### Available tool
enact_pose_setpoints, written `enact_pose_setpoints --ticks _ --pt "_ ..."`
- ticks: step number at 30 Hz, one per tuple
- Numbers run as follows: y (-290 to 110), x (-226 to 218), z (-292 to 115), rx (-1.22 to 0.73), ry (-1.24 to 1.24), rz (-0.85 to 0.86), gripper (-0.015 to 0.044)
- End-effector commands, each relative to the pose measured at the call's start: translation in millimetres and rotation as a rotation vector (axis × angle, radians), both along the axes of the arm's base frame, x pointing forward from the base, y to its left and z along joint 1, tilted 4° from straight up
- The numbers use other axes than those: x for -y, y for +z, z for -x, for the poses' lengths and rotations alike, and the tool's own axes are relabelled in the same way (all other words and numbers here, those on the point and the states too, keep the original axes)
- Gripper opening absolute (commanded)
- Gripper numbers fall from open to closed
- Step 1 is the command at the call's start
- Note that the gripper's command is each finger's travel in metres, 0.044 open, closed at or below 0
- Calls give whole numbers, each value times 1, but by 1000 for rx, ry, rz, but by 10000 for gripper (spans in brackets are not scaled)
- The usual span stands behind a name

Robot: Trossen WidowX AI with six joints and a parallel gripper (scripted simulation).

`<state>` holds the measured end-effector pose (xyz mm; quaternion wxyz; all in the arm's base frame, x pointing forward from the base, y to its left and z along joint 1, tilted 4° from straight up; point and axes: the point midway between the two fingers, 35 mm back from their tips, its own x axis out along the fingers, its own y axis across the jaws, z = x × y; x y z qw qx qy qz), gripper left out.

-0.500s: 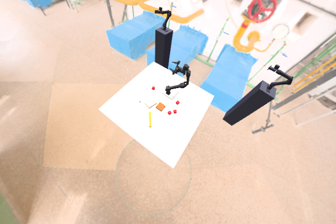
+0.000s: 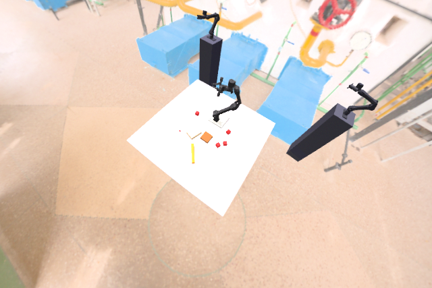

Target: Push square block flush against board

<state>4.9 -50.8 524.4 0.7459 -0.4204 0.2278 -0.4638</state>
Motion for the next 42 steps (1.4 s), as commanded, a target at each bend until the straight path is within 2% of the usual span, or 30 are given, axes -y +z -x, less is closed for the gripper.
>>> enact_pose_setpoints --ticks 1,10,20,31,38,42 --pt "-14 24 -29 6 94 -112 0" --pt "-54 51 -95 -27 279 -337 0" --pt "-106 51 -160 -63 405 -592 0" --pt "-182 13 -225 -194 517 -875 0" --pt "-221 -20 -245 -297 565 -977 0" --pt "-258 -45 -255 -370 542 -1086 0"
